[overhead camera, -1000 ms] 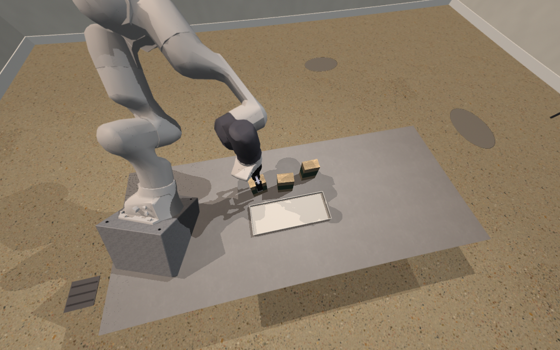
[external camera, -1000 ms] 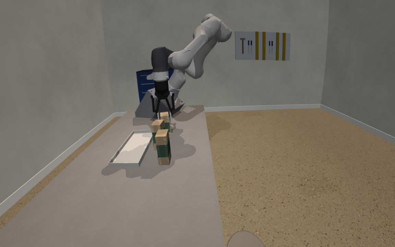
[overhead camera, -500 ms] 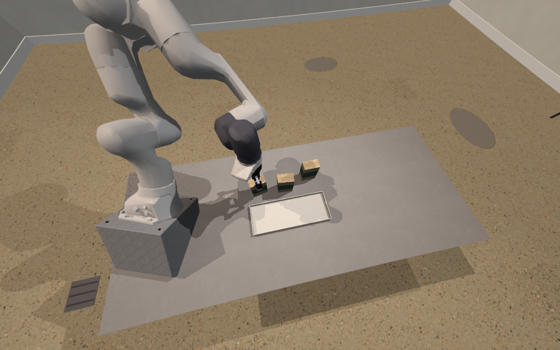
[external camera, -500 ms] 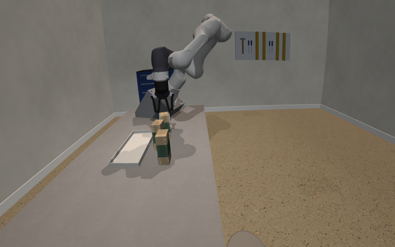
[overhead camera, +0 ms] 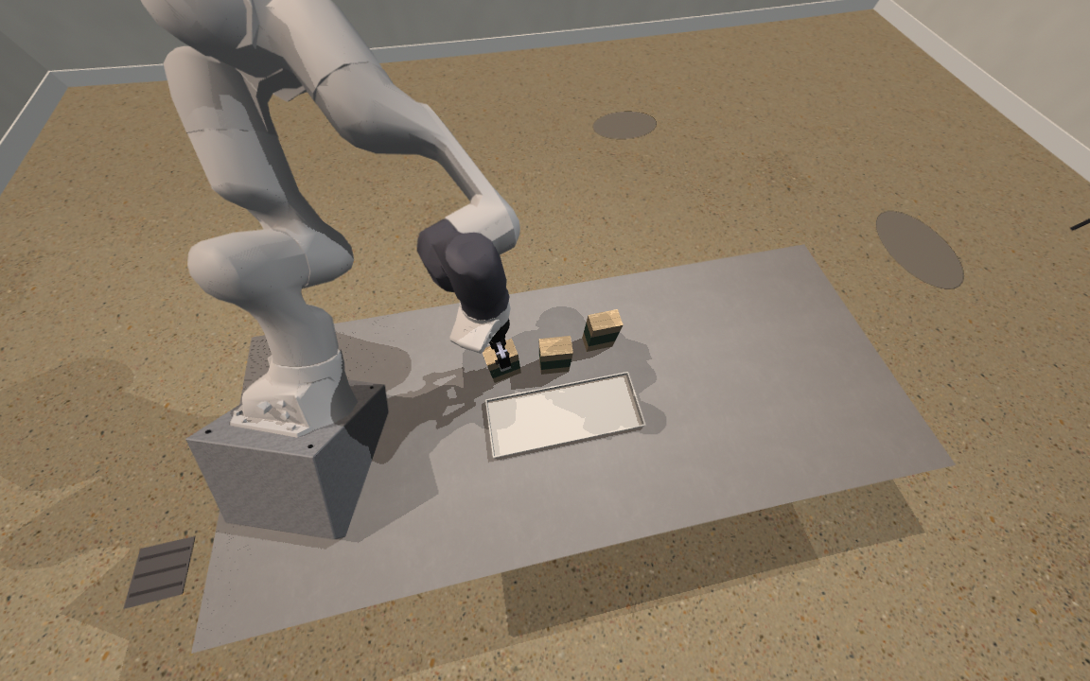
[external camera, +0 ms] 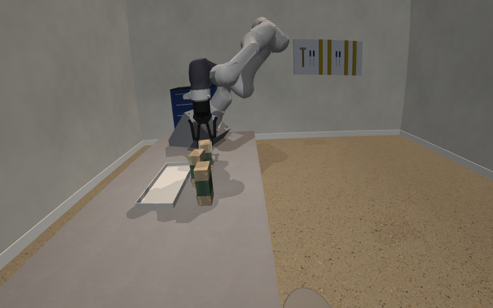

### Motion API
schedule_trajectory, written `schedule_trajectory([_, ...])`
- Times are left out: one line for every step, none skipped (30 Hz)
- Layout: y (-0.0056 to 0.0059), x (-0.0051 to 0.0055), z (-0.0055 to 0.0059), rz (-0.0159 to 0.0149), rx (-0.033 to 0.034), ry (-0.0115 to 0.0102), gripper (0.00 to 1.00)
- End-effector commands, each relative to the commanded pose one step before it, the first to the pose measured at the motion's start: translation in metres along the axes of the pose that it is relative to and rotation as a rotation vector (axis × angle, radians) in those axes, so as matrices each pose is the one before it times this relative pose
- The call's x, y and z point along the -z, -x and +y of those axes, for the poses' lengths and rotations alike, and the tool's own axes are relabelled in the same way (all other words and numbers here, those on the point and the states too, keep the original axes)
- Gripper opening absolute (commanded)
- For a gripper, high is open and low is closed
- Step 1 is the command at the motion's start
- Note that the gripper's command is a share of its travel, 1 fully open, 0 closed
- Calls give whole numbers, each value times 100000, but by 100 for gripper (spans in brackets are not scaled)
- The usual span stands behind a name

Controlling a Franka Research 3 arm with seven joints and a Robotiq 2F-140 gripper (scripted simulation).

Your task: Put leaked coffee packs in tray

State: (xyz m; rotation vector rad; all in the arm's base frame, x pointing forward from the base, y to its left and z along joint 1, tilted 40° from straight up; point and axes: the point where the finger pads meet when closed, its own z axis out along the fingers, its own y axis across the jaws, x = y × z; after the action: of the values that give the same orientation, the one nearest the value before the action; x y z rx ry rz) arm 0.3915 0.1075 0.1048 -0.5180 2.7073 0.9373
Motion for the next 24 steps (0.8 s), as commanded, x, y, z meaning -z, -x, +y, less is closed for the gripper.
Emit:
schedule_trajectory([-111,-184,69,103,358,159,23])
schedule_trajectory([0,0,0,0,0,0,23])
schedule_trajectory([0,0,0,0,0,0,23])
schedule_trajectory([0,0,0,0,0,0,23])
schedule_trajectory([0,0,0,0,0,0,23])
schedule_trajectory([0,0,0,0,0,0,23])
schedule_trajectory([0,0,0,0,0,0,23])
schedule_trajectory([0,0,0,0,0,0,23])
schedule_trajectory([0,0,0,0,0,0,23])
schedule_trajectory([0,0,0,0,0,0,23])
schedule_trajectory([0,0,0,0,0,0,23])
schedule_trajectory([0,0,0,0,0,0,23])
schedule_trajectory([0,0,0,0,0,0,23])
schedule_trajectory([0,0,0,0,0,0,23])
schedule_trajectory([0,0,0,0,0,0,23])
schedule_trajectory([0,0,0,0,0,0,23])
schedule_trajectory([0,0,0,0,0,0,23])
schedule_trajectory([0,0,0,0,0,0,23])
schedule_trajectory([0,0,0,0,0,0,23])
schedule_trajectory([0,0,0,0,0,0,23])
schedule_trajectory([0,0,0,0,0,0,53])
schedule_trajectory([0,0,0,0,0,0,53])
schedule_trajectory([0,0,0,0,0,0,53])
schedule_trajectory([0,0,0,0,0,0,53])
